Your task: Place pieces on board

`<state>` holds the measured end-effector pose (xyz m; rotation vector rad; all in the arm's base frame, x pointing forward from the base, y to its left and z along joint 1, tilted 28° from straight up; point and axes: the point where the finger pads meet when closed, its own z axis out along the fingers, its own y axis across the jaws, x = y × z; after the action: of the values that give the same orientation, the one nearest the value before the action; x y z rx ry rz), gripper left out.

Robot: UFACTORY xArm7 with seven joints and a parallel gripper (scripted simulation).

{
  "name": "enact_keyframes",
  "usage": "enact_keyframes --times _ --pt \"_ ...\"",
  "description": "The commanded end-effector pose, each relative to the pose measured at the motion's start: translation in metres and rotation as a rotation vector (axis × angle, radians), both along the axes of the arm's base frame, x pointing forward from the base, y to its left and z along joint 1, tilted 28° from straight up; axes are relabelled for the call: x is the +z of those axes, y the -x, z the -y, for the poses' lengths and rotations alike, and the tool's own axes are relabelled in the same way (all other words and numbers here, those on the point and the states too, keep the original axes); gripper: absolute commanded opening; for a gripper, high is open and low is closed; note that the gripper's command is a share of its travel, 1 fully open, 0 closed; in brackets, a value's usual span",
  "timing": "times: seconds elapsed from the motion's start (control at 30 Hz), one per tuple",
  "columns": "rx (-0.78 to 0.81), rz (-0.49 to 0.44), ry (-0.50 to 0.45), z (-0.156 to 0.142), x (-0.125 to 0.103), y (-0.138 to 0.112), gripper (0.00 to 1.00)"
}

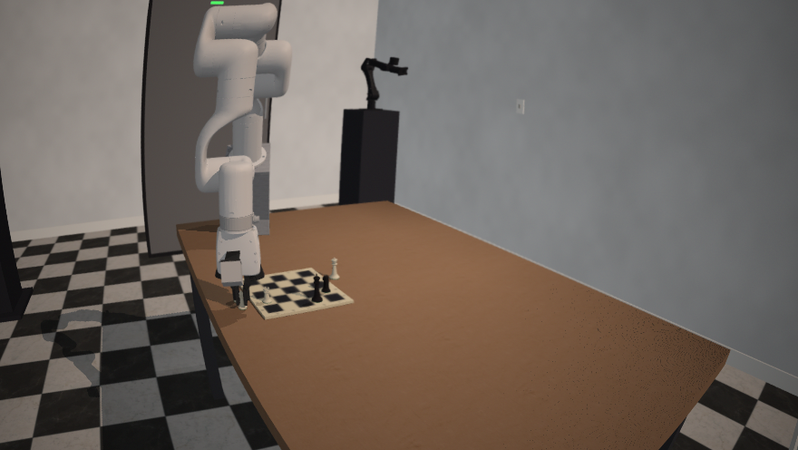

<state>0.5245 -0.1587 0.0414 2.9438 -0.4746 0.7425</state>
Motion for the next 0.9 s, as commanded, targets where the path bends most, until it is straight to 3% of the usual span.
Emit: enact_keyframes --times 0.0,0.6,0.87 --pt "0.0 0.003 0.001 0.0 0.001 -0.001 0.0" --pt "0.0 0.003 0.001 0.0 0.005 0.001 0.0" --pt "0.0 0.003 0.001 -0.007 0.046 0.022 0.0"
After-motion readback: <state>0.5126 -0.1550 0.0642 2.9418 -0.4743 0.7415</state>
